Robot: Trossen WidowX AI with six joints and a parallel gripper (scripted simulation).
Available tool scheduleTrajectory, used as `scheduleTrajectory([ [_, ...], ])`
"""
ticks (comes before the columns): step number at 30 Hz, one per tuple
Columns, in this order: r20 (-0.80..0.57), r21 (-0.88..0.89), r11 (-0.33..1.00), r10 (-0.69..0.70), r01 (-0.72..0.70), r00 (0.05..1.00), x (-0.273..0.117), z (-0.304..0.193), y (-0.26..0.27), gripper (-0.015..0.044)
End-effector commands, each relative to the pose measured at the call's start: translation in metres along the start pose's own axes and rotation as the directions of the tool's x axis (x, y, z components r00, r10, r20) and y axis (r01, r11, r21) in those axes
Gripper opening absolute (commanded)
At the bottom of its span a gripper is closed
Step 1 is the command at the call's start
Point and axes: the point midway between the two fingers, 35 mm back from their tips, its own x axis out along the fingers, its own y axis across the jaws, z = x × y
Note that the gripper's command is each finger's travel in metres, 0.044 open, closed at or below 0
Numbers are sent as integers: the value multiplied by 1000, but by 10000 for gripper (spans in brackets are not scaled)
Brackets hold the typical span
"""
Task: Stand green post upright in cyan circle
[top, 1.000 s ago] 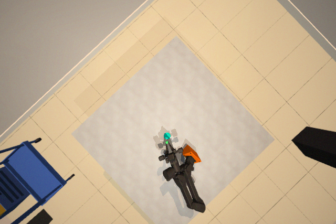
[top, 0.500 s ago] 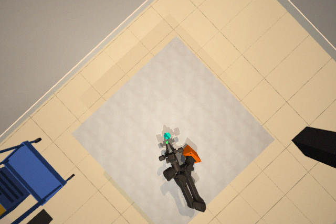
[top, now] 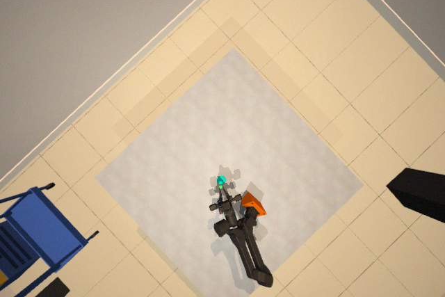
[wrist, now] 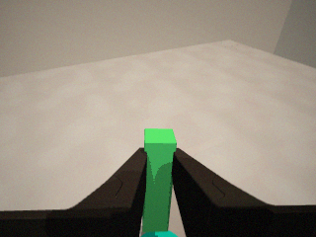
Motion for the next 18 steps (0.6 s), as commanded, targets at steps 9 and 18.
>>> scheduleTrajectory([
  [9, -2, 25, 998, -58, 58, 998, 11, -16, -3, 23],
  [18, 9, 33, 995, -91, 90, 996, 17, -29, -3, 23],
])
